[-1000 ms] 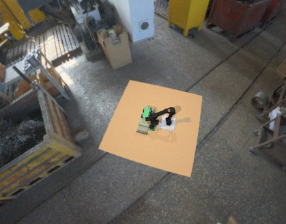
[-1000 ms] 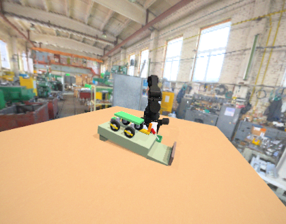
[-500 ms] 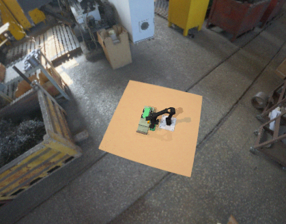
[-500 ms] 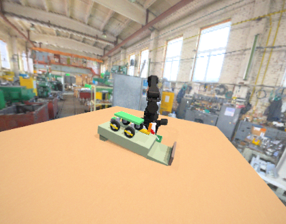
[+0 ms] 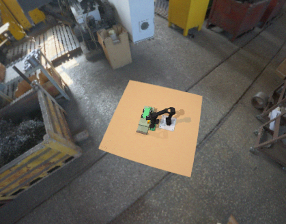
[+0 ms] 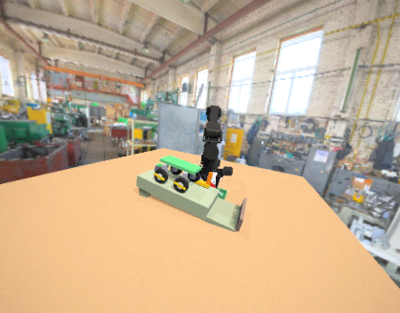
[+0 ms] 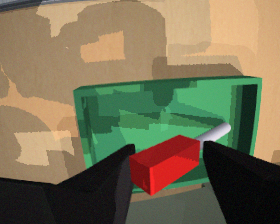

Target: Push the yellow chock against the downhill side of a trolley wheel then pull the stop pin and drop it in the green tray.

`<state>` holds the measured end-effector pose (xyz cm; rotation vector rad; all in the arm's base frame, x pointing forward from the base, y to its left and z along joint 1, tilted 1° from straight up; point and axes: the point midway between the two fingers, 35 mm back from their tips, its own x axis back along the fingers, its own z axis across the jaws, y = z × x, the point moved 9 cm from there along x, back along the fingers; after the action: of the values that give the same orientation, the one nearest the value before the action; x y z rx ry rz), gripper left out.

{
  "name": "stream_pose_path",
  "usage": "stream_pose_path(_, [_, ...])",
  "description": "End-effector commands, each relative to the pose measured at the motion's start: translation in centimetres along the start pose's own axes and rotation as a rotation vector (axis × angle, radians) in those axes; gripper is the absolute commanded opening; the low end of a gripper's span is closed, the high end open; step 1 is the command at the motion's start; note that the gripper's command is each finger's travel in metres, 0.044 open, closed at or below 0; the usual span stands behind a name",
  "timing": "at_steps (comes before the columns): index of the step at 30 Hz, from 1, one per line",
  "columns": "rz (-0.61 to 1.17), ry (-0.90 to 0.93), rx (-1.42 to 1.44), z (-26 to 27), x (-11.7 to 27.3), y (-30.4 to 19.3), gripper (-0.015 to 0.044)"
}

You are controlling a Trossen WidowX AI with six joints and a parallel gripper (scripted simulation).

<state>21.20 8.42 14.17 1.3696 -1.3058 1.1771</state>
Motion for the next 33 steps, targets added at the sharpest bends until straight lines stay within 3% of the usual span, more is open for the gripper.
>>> stream_pose_path(1, [-0.003, -0.003, 0.002, 0.2, -0.2, 0.1, 0.019])
stream_pose_path(4, [-0.003, -0.003, 0.002, 0.3, -0.3, 0.1, 0.019])
stream_pose_path(10, [-0.001, -0.003, 0.0, 0.1, -0.1, 0.0, 0.034])
stream_pose_path(23, [-0.003, -0.003, 0.001, -0.2, 2.4, 0.3, 0.034])
stream_pose_path(27, [-0.003, -0.004, 0.002, -0.3, 3.4, 0.3, 0.044])
stream_pose_path(33, [-0.003, -0.004, 0.002, -0.5, 4.8, 0.3, 0.044])
